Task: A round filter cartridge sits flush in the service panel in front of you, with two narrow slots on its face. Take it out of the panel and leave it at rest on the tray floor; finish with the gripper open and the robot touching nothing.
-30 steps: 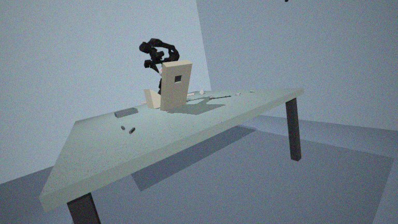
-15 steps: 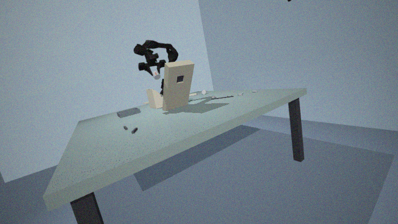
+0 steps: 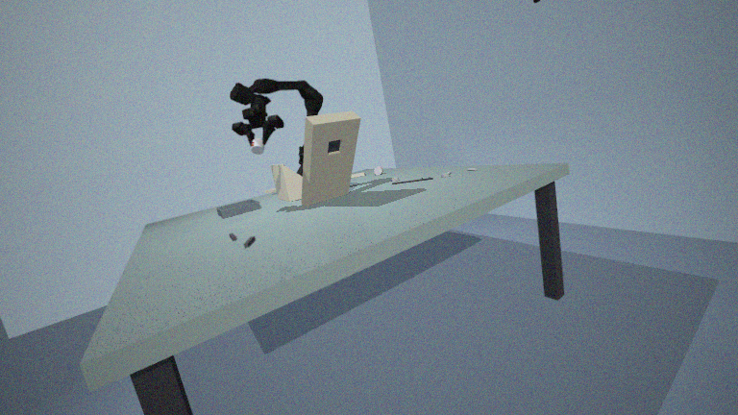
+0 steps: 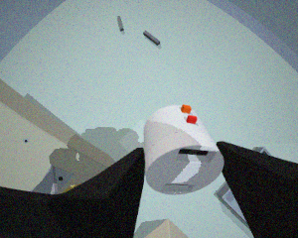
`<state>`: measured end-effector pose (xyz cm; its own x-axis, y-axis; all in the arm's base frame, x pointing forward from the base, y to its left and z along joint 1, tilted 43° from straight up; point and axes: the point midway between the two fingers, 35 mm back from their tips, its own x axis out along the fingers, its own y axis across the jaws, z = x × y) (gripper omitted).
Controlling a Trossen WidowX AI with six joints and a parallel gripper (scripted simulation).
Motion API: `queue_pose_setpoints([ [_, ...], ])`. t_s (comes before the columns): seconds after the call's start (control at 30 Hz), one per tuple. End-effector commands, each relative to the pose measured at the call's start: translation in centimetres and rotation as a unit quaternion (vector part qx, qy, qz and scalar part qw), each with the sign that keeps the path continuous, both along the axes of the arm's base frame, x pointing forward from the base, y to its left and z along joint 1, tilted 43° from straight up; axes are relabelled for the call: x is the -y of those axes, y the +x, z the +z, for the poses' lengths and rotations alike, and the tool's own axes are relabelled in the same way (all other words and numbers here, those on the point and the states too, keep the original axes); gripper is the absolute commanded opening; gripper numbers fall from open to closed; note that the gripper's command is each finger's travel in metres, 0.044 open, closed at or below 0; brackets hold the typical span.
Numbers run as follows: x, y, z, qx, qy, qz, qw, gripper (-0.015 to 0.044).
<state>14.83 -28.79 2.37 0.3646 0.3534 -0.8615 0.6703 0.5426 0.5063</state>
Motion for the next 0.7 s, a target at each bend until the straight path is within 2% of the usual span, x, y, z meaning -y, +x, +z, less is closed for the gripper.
queue_pose_setpoints([
  [0.0,2.0,-2.1,-1.3,-0.055,-0.009,-0.068,0.996,0.0000],
  [0.2,4.1,-5.0,-3.1,-0.124,-0.016,-0.162,0.979,0.0000],
  [0.43,4.1,-5.2,-3.2,-0.127,-0.016,-0.166,0.978,0.0000],
  [0.67,3.6,-9.4,-6.5,-0.175,-0.019,-0.217,0.960,0.0000],
])
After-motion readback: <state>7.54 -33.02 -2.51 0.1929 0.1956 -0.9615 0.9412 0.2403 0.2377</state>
